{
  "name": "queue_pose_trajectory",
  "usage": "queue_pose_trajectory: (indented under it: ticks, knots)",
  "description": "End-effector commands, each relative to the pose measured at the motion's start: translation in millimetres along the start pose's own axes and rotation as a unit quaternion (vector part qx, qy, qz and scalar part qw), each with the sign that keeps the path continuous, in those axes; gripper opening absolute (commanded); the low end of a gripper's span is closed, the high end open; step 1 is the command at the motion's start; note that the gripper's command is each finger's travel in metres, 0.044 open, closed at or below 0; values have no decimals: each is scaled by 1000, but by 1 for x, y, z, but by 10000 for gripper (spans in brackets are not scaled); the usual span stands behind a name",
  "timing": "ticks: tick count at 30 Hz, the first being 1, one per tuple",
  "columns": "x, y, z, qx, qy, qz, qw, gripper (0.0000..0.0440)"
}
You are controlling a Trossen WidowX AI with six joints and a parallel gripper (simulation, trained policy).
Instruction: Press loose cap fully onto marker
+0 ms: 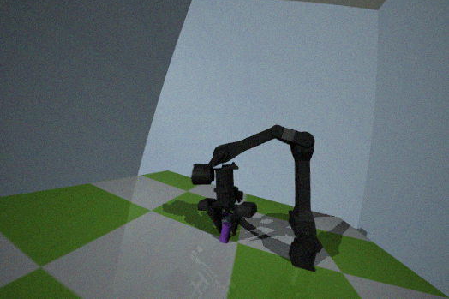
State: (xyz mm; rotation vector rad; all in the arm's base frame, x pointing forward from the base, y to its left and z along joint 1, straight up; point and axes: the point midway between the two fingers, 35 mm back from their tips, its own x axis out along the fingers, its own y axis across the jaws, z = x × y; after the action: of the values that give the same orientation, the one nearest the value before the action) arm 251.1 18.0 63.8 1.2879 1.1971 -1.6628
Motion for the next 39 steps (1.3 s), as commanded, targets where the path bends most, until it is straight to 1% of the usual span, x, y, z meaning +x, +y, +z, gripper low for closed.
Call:
queue_pose_trajectory:
  ticks: [1,4,11,22,32,39]
  knots:
    - [1,0,2,-6,-3,7,1000,180]
    - [-4,2,3,-8,-1,18,1000,107]
    - [-27,11,6,-3,7,58,998,134]
    - [-64,19,19,14,26,97,995,134]
    - [-95,20,46,43,41,113,992,130]
    - [-108,19,67,70,45,116,990,121]
